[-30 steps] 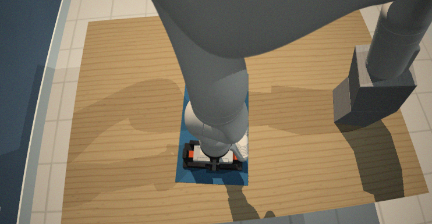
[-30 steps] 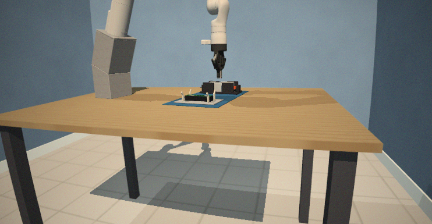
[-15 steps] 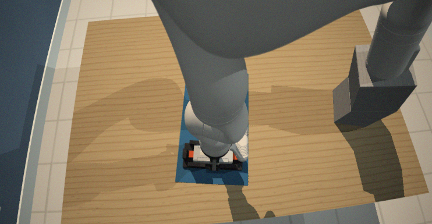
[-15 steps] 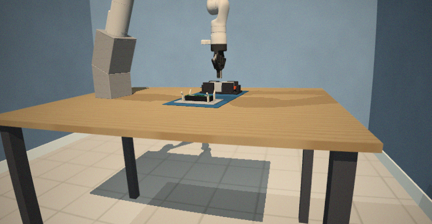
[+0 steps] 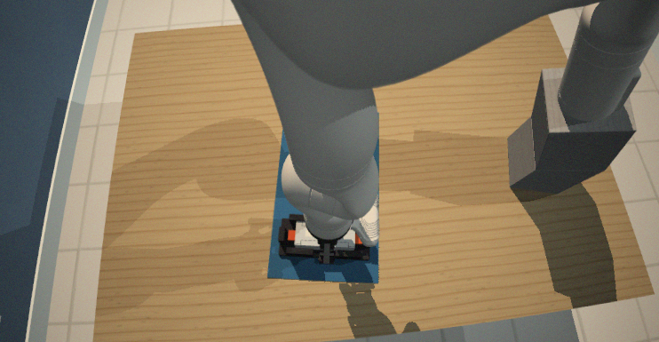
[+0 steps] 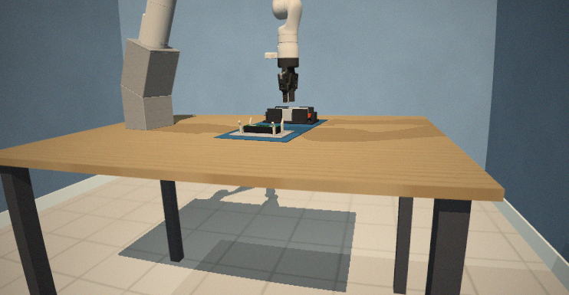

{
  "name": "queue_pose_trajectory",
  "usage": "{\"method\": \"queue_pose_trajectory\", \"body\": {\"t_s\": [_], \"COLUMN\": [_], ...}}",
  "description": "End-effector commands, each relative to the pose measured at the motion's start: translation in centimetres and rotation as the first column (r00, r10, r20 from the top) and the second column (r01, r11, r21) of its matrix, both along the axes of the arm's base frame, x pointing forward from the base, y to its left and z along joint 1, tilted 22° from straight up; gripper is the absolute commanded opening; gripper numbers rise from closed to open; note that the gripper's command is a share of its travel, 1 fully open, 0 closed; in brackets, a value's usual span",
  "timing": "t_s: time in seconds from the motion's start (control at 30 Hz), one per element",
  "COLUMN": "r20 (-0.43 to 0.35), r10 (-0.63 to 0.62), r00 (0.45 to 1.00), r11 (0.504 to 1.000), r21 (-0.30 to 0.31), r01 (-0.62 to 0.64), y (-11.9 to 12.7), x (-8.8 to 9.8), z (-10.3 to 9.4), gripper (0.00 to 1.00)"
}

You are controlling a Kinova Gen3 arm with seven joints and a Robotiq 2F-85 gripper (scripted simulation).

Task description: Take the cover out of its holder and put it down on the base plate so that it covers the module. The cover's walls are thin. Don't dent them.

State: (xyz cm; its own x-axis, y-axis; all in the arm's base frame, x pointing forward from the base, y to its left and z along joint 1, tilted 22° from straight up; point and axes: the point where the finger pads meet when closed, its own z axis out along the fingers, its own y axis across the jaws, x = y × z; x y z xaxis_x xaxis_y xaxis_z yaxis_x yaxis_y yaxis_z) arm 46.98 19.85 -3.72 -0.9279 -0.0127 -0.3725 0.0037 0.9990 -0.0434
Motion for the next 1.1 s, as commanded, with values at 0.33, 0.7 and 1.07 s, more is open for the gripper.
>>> {"method": "queue_pose_trajectory", "body": {"t_s": [0.33, 0.7, 1.07], "r20": [0.001, 0.001, 0.008], "r10": [0.0, 0.0, -0.001], "r00": [1.0, 1.0, 1.0], "r11": [1.0, 1.0, 1.0], "r21": [0.001, 0.001, 0.007], "r01": [0.0, 0.0, 0.001], "y": [0.0, 0.0, 0.0], "x": [0.0, 0.0, 2.3], "z": [0.1, 0.1, -4.4], "gripper": [1.0, 1.0, 1.0]}}
